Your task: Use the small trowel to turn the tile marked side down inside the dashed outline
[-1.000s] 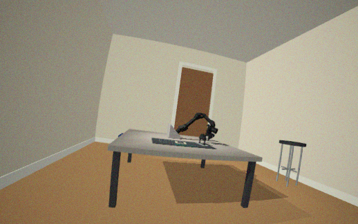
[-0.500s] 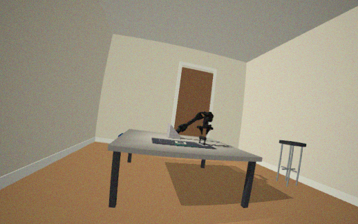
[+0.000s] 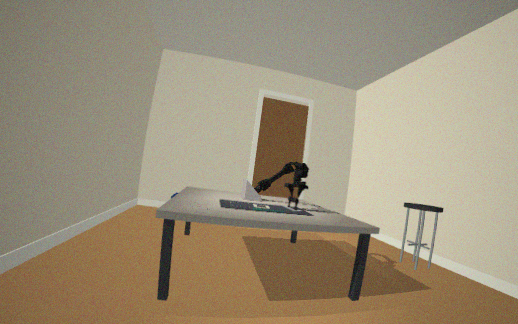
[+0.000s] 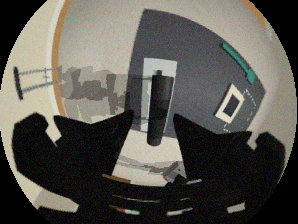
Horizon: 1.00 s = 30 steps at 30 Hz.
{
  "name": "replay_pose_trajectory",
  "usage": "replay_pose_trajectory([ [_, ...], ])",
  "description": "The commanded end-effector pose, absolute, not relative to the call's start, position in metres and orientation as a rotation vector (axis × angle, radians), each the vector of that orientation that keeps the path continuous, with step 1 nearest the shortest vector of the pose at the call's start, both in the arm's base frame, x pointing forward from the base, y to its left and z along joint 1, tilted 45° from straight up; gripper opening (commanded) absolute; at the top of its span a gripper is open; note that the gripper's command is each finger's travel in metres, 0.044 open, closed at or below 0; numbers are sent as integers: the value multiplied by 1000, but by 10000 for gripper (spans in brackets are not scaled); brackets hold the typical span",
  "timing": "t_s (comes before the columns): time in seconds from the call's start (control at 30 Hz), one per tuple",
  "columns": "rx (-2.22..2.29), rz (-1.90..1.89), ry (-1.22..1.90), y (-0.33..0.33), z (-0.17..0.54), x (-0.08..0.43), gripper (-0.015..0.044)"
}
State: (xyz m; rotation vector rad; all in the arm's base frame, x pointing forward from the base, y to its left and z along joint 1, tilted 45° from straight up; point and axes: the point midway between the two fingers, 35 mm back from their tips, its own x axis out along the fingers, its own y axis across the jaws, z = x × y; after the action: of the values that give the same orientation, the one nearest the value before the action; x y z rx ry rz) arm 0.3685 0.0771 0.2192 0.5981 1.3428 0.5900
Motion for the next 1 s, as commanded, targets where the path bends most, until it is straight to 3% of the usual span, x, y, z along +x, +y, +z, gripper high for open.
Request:
replay_pose_trajectory([
  [0.0, 598, 583, 1346, 80, 214, 369, 270],
  [0.53, 600, 583, 1343, 97, 198, 371, 270],
  [0.97, 600, 583, 1343, 97, 198, 371, 183],
])
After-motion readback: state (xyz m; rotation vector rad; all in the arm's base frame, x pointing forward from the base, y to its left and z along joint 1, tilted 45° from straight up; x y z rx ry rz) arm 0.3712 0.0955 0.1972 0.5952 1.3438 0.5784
